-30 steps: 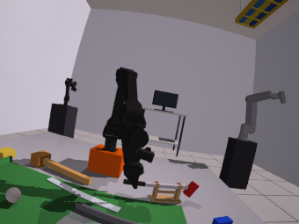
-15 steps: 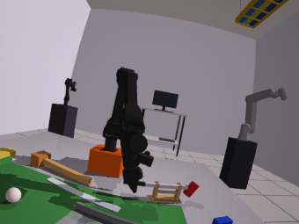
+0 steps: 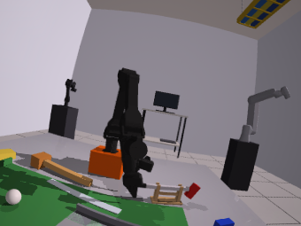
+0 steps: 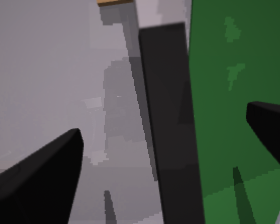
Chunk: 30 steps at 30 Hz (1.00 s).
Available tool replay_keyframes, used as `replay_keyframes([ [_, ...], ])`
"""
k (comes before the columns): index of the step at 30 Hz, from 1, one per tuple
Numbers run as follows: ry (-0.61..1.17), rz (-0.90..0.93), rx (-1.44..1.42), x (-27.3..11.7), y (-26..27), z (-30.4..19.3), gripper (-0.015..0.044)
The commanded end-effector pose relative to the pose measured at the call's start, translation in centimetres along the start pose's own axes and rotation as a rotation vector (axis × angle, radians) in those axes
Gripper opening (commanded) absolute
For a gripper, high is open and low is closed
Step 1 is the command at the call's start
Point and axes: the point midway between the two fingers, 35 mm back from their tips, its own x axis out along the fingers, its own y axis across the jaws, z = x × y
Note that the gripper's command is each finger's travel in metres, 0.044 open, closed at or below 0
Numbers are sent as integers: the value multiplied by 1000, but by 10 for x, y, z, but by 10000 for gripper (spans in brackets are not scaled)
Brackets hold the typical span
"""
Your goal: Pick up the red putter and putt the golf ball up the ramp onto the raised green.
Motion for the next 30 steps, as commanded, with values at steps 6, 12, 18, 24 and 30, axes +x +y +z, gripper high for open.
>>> replay_keyframes([
  [6, 0, -1, 0, 0, 0, 0, 230],
  [12, 0, -1, 0, 0, 0, 0, 72],
  [18, 0, -1, 0, 0, 0, 0, 0],
  [24, 0, -1, 0, -10, -2, 3, 0],
  [30, 0, -1, 0, -43, -6, 14, 0],
])
